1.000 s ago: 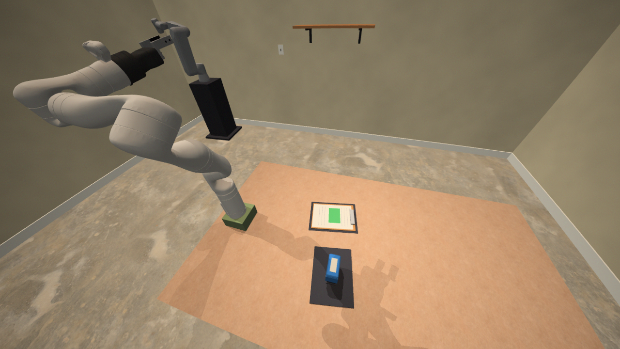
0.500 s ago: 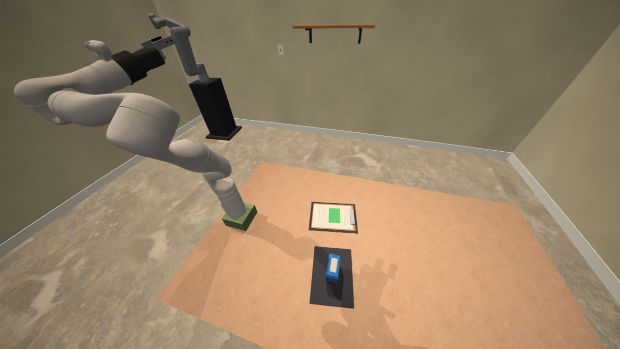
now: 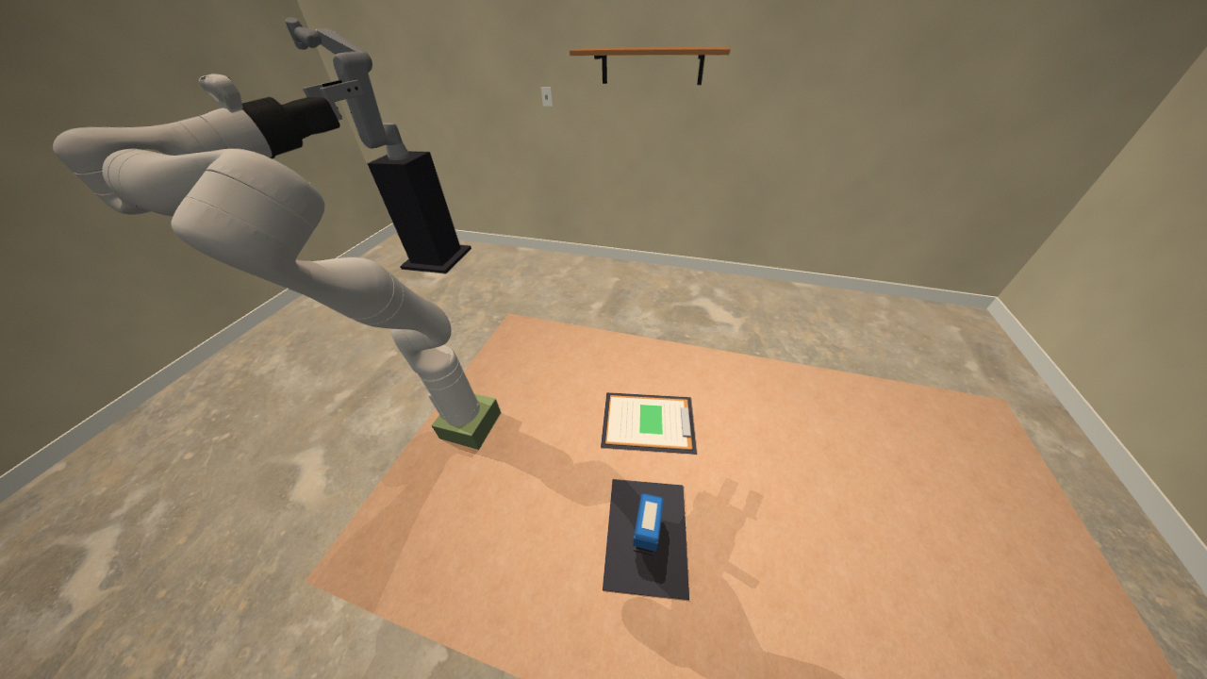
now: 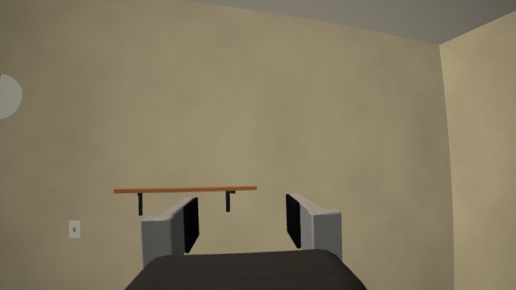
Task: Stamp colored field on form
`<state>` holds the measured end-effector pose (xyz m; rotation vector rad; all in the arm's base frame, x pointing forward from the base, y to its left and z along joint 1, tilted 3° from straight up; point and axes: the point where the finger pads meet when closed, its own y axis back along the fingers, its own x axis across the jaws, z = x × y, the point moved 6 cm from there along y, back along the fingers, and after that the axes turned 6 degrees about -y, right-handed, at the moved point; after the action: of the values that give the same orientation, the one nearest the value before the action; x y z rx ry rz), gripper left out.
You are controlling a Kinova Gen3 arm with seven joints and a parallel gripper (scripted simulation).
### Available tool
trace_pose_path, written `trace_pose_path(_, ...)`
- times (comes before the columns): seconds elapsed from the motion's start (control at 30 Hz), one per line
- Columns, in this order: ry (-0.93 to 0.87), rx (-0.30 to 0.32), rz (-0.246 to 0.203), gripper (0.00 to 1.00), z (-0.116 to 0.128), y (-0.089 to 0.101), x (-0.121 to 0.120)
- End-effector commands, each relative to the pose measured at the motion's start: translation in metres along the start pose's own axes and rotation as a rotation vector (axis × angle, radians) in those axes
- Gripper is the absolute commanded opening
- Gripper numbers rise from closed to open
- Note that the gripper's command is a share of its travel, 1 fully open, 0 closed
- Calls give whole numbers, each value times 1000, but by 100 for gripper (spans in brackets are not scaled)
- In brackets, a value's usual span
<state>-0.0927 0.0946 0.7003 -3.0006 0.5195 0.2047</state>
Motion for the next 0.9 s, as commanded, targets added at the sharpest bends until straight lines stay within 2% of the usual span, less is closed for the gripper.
trace_pose_path(0.0,24,-44,62,100,9,-26,-11)
trace_pose_path(0.1,30,-91,123,100,19,-50,-16)
trace_pose_path(0.17,30,-91,123,100,19,-50,-16)
trace_pose_path(0.27,32,-144,194,100,30,-78,-17)
trace_pose_path(0.3,32,-144,194,100,30,-78,-17)
trace_pose_path(0.33,31,-163,220,100,34,-89,-17)
trace_pose_path(0.4,31,-163,220,100,34,-89,-17)
trace_pose_path(0.43,29,-183,247,100,39,-99,-16)
trace_pose_path(0.73,29,-183,247,100,39,-99,-16)
trace_pose_path(0.77,26,-203,275,100,43,-110,-14)
trace_pose_path(0.87,26,-203,275,100,43,-110,-14)
